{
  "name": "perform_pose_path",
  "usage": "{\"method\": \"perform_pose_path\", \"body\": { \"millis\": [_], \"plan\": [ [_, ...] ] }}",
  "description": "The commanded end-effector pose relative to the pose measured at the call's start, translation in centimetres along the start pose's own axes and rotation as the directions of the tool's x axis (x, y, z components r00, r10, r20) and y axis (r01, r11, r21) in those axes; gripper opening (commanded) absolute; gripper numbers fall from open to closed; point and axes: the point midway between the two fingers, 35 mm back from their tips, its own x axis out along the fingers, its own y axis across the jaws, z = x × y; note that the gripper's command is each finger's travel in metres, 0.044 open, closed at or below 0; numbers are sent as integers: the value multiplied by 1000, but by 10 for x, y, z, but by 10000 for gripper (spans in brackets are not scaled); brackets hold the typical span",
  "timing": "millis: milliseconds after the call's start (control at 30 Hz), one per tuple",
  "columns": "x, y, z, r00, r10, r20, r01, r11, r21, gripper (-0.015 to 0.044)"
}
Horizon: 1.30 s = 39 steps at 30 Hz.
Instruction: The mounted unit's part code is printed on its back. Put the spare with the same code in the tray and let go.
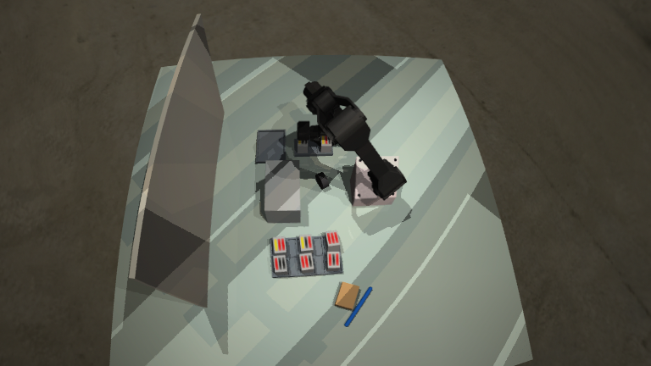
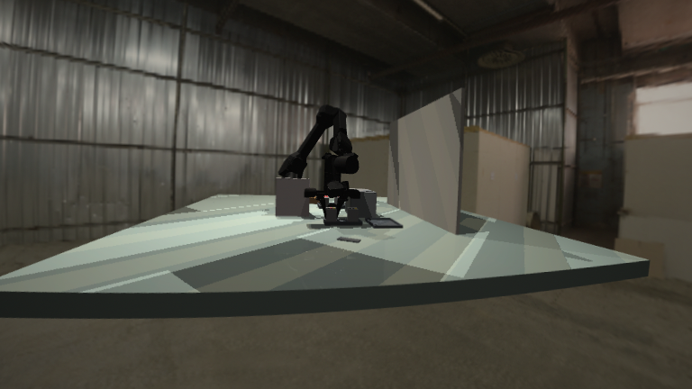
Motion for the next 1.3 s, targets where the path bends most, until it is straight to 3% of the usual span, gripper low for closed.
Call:
{"method": "perform_pose_path", "body": {
  "millis": [0, 133, 467, 800, 1267],
  "plan": [
    [0, 0, 0, 1000, 0, 0, 0, 1000, 0, 0],
    [-5, 1, 1, 1000, 0, 1, 0, 1000, 0, 0],
    [-79, 0, 1, 1000, 3, 2, -3, 1000, 4, 0],
    [-77, 0, 0, 1000, 5, -3, -5, 1000, 8, 0],
    [-153, -10, -3, 1000, 1, 3, -1, 1000, 6, 0]
  ]
}}
